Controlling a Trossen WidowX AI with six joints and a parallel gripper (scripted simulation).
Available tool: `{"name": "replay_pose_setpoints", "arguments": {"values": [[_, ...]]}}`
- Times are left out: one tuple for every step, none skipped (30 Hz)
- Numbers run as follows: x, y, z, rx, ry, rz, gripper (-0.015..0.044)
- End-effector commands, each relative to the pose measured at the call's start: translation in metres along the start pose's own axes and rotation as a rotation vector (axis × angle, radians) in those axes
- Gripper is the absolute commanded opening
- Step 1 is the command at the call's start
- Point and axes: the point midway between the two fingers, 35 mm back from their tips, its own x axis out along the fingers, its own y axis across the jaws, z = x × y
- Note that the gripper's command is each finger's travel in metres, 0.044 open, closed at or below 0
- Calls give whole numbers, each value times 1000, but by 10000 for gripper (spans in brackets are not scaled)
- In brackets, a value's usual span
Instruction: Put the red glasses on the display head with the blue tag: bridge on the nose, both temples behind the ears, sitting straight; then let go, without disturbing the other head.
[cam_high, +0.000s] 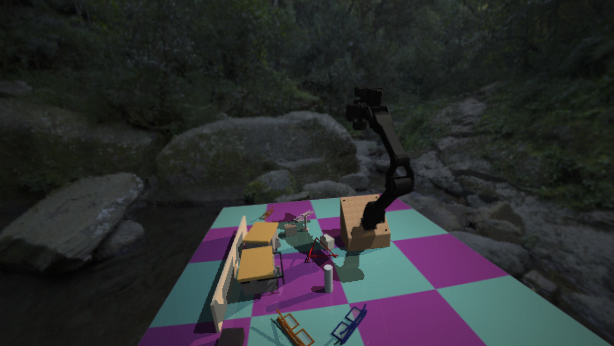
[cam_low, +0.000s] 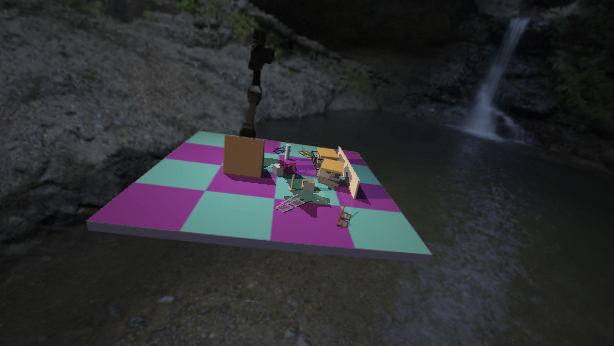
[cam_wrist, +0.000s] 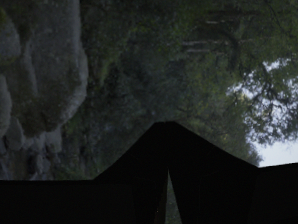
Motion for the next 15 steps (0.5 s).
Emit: {"name": "replay_pose_setpoints", "arguments": {"values": [[28,30,44,13,-105,120,0],[32,37,56,13,-118,142,0],[36,45,67,13,-134,167,0],[41,53,78,13,-159,199,0],[46,62,88,12,-183,231,0],[50,70,98,11,-207,264,0],[54,79,109,10,-230,297,0],[57,89,119,9,-252,331,0],[60,98,129,8,-274,365,0],[63,107,139,7,-295,399,0],[65,118,151,5,-318,439,0],[67,131,163,3,-343,483,0],[68,144,176,1,-366,527,0],[69,156,188,-2,-388,572,0],[69,169,199,-5,-409,618,0]]}}
